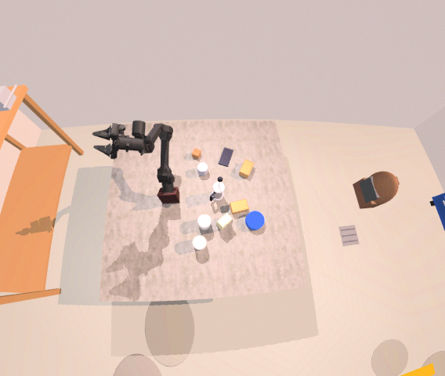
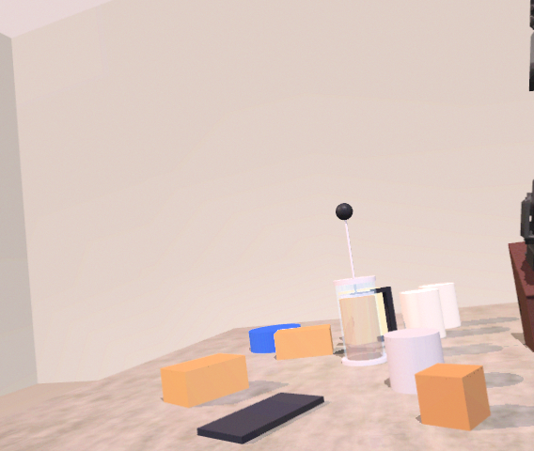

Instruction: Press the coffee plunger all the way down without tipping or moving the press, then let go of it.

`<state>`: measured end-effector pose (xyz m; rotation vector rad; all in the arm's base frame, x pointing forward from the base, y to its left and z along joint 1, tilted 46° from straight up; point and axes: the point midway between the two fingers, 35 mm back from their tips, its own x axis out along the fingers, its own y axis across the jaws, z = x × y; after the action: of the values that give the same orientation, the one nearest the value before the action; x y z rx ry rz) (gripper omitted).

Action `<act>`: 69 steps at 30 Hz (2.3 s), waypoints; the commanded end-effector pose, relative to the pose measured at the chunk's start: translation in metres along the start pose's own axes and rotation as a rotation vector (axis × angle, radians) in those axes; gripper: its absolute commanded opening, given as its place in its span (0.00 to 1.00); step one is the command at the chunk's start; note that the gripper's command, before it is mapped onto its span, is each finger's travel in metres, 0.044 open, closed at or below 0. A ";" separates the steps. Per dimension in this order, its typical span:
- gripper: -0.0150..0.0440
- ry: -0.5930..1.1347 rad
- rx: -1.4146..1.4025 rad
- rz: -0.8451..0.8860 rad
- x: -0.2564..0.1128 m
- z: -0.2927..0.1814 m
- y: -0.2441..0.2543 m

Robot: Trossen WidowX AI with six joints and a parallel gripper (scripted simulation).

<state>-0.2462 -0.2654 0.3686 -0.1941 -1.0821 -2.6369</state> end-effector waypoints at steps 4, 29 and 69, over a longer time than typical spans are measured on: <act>1.00 0.348 -0.228 0.311 -0.044 -0.085 0.048; 1.00 1.663 -0.589 1.720 -0.411 -0.196 0.028; 1.00 2.272 -0.200 2.186 -0.557 -0.098 -0.087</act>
<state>0.2511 -0.1619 0.1182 0.7957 0.4258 0.0726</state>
